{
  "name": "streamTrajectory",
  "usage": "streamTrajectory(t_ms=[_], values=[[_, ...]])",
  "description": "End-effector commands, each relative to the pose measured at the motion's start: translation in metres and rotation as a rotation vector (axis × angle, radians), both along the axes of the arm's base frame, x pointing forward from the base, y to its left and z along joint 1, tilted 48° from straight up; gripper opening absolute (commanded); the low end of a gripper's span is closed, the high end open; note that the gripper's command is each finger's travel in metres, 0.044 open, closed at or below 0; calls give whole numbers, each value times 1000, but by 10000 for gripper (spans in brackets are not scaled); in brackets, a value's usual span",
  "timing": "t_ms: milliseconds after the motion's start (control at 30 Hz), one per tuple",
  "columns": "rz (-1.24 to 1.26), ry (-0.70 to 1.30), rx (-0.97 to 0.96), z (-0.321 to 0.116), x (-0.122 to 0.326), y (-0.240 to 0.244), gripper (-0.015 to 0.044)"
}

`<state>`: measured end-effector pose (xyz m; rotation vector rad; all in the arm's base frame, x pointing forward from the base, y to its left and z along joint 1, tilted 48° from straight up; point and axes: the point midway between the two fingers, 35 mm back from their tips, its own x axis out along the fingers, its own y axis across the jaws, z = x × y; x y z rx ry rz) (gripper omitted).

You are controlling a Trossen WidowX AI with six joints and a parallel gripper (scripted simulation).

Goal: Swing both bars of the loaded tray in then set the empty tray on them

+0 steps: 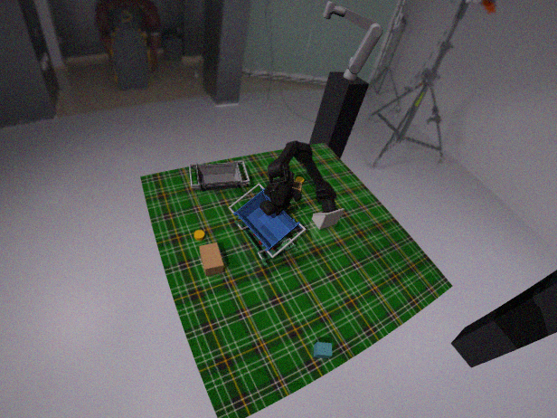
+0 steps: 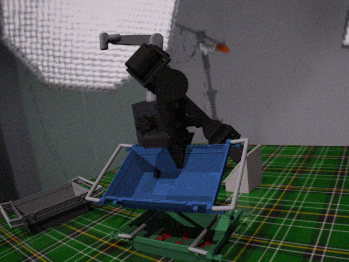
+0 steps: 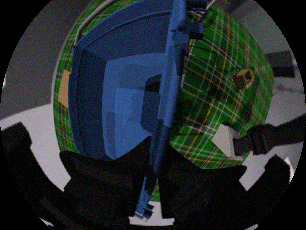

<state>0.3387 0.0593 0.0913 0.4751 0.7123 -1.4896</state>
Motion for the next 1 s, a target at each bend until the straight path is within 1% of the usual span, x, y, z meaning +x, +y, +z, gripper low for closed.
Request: streamTrajectory(t_ms=[0, 967], values=[[12, -17, -1, 4, 0, 3, 0], [14, -19, 0, 11, 0, -3, 0]])
